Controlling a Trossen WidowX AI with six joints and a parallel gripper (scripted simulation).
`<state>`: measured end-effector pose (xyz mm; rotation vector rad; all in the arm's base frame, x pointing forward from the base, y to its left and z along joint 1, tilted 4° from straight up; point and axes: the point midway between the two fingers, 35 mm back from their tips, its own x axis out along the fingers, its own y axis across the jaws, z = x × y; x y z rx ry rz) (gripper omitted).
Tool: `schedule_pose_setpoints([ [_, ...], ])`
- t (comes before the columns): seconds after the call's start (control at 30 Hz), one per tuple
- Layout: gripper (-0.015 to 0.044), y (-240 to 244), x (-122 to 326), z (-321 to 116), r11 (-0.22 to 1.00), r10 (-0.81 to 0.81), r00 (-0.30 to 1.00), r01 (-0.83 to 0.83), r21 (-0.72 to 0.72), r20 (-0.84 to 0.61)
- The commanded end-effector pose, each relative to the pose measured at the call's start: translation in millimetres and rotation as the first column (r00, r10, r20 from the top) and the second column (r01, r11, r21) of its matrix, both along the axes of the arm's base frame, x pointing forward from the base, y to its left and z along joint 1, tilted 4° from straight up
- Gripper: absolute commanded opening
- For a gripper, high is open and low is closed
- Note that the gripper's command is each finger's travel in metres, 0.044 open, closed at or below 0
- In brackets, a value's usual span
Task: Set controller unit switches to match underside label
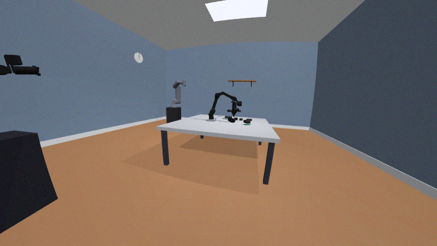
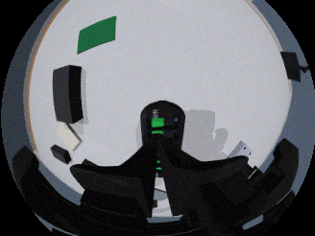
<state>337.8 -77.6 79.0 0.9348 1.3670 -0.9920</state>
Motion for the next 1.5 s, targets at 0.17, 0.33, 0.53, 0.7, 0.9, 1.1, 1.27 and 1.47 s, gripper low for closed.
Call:
schedule_pose_setpoints([
  [0.17, 0.0, -2, 0, -15, 1.0, 0.005, 1.0, -0.005, -0.003, -0.005],
  [0.33, 0.0, -2, -1, -23, 1.0, 0.005, 1.0, -0.005, -0.003, -0.005],
  [0.53, 0.0, -2, -1, -32, 1.0, 0.005, 1.0, -0.005, -0.003, -0.005],
  [0.7, 0.0, -2, -2, -37, 1.0, 0.005, 1.0, -0.005, -0.003, -0.005],
  [0.9, 0.0, -2, -2, -41, 1.0, 0.005, 1.0, -0.005, -0.003, -0.005],
  [1.1, 0.0, -2, -2, -41, 1.0, 0.005, 1.0, -0.005, -0.003, -0.005],
  [1.27, 0.0, -1, -1, -31, 1.0, 0.001, 1.0, -0.001, 0.0, -0.003],
  [1.47, 0.0, -1, 0, 4, 1.0, 0.005, 1.0, -0.005, -0.003, -0.004],
])
